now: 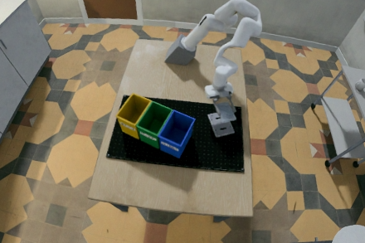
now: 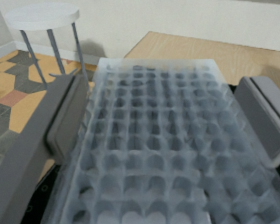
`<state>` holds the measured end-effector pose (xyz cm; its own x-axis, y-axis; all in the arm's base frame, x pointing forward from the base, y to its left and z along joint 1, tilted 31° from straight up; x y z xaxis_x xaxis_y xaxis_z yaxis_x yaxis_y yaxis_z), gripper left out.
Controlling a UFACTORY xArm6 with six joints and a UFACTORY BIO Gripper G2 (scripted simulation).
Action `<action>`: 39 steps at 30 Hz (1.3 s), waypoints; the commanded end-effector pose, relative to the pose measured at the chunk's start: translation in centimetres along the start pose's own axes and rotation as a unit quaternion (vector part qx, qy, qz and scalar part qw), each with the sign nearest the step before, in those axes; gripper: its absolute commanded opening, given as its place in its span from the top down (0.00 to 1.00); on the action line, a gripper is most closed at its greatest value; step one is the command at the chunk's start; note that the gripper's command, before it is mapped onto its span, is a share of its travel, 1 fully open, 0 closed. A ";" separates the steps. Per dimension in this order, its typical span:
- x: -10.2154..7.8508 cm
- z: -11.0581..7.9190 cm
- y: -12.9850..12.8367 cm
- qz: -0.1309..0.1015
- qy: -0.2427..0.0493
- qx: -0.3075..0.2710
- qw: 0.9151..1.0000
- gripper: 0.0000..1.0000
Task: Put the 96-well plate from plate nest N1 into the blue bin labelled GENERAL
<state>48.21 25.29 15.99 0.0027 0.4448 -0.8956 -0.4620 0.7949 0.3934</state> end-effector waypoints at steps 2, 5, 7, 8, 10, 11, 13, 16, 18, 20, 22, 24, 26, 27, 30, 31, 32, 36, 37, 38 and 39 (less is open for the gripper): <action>-0.8 0.1 -0.1 0.000 -0.001 0.000 1.000 1.00; -1.3 0.1 -0.1 0.000 -0.001 0.000 1.000 1.00; -1.7 0.1 -0.1 0.000 -0.001 0.000 1.000 1.00; -1.8 0.1 -0.1 0.000 -0.001 0.000 1.000 1.00; -2.2 0.1 -0.2 0.000 -0.001 0.000 1.000 1.00; -2.3 0.1 -0.2 0.000 -0.001 0.000 1.000 1.00; -2.7 0.1 -0.2 0.000 -0.001 0.000 1.000 1.00; -3.2 0.1 -0.3 0.000 -0.001 0.000 1.000 1.00; -3.3 0.1 -0.3 0.000 -0.001 0.000 1.000 1.00; -3.5 0.1 -0.3 0.000 -0.001 0.000 1.000 1.00; -3.8 0.1 -0.3 0.000 -0.001 0.000 1.000 1.00; -4.2 0.1 -0.3 0.000 -0.001 0.000 1.000 1.00; -4.5 0.1 -0.4 0.000 -0.001 0.000 1.000 1.00; -4.7 0.1 -0.4 0.000 -0.001 0.000 1.000 1.00; -5.2 0.1 -0.4 0.000 -0.001 0.000 1.000 1.00; -5.3 0.1 -0.4 0.000 -0.001 0.000 1.000 1.00; -5.5 0.1 -0.5 0.000 -0.001 0.000 1.000 1.00; -5.8 0.1 -0.5 0.000 -0.001 0.000 1.000 1.00; -6.0 0.1 -0.5 0.000 -0.001 0.000 1.000 1.00; -6.2 0.1 -0.5 0.000 -0.001 0.000 1.000 1.00; -6.3 0.1 -0.5 0.000 -0.001 0.000 1.000 1.00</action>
<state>48.42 22.40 20.83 0.0024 0.4446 -0.8957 -0.4619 0.7949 0.3933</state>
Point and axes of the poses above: the point midway between the two finger pads, its own z axis out along the fingers, its own y axis across the jaws, x = y × z, the point moved 6 cm from there along -z, back along the fingers, and after that the axes turned 5 degrees about -z, right-handed, at the moved point
